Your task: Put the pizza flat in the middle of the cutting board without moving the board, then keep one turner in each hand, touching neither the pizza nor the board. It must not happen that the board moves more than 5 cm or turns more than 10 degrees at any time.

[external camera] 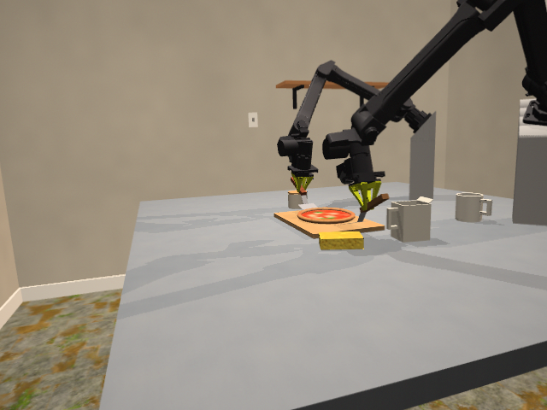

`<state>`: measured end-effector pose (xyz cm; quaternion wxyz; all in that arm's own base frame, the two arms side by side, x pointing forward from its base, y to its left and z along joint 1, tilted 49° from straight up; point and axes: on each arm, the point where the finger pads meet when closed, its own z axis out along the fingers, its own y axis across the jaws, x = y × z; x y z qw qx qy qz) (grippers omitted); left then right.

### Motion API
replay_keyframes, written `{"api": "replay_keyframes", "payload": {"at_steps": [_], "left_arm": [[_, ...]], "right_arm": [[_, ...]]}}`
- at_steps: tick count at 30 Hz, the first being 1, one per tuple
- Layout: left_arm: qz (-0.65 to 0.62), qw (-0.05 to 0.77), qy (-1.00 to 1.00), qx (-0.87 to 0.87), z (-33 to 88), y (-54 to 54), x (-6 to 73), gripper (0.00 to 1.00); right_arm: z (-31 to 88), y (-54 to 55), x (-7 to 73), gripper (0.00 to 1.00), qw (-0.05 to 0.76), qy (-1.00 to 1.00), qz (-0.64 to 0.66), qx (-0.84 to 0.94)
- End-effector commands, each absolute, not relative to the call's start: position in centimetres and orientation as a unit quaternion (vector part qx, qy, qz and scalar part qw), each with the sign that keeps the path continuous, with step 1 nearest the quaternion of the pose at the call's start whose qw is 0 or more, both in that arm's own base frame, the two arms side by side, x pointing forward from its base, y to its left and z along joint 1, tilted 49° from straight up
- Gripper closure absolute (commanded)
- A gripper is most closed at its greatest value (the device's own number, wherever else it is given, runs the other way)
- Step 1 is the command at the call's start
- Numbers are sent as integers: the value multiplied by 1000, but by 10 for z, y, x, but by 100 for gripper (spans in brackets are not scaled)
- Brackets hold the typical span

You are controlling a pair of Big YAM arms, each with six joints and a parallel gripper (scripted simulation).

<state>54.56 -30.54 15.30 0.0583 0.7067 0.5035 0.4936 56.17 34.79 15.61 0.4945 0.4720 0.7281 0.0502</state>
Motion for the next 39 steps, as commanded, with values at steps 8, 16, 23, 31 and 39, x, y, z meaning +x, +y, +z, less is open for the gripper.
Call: {"api": "replay_keyframes", "payload": {"at_steps": [8,16,23,31,39], "left_arm": [[491,61,489,718,152,-322,538,94],[491,61,489,718,151,-322,538,94],[491,60,489,718,151,-322,538,94],[491,60,489,718,151,-321,538,94],[491,60,489,718,150,-321,538,94]], "right_arm": [[190,337,565,94,501,721,65,474],[203,326,570,94,504,715,72,478],[184,340,560,94,499,728,71,465],[207,309,575,94,503,717,68,477],[203,316,570,94,501,727,65,466]]}}
